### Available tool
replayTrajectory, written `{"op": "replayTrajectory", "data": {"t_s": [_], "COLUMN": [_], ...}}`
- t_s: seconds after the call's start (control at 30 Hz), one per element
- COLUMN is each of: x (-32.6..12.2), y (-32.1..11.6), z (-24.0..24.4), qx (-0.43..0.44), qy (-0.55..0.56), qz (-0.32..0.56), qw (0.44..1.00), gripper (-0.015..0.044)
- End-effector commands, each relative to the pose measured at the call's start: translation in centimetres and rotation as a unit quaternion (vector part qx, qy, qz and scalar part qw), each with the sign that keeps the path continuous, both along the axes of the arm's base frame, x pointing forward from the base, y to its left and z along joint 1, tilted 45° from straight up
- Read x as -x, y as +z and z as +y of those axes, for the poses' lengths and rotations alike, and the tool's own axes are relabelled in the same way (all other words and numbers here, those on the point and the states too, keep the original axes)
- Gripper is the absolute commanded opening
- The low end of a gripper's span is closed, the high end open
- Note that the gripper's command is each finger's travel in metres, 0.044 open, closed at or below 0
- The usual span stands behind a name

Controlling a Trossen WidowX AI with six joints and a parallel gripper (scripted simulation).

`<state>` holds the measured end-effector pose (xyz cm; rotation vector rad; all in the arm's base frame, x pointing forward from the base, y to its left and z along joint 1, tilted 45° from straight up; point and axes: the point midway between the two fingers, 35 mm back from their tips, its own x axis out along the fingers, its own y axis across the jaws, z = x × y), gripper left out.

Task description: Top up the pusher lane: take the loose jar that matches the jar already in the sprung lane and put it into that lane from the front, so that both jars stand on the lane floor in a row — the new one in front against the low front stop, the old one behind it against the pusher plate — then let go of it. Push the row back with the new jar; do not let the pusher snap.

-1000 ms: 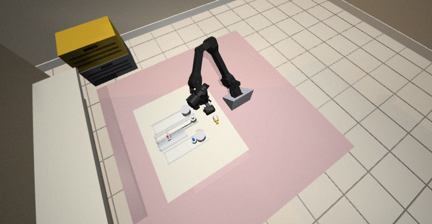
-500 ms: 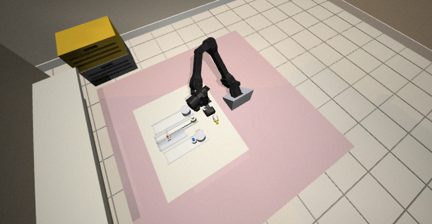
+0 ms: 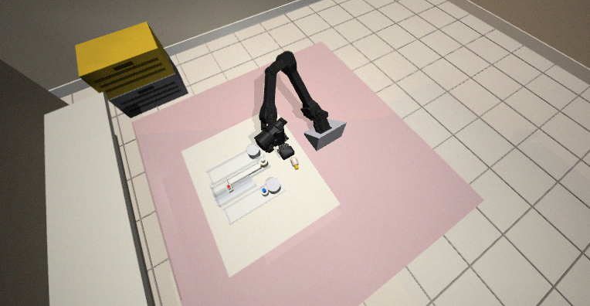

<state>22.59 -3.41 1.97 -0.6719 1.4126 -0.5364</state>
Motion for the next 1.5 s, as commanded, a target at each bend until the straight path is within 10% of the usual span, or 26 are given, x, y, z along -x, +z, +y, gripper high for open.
{"op": "replayTrajectory", "data": {"t_s": [0.0, 0.23, 0.8, 1.47], "x": [0.0, -0.1, 1.7, -5.6], "y": [0.0, 1.1, 7.1, 2.2], "z": [-0.1, 1.5, 7.7, 6.1], "qx": [0.003, -0.001, 0.001, 0.001], "qy": [0.002, 0.003, 0.002, 0.006], "qz": [0.002, 0.002, 0.003, 0.004], "qw": [1.000, 1.000, 1.000, 1.000], "gripper": [0.0144, 0.0000, 0.0000, 0.0000]}}
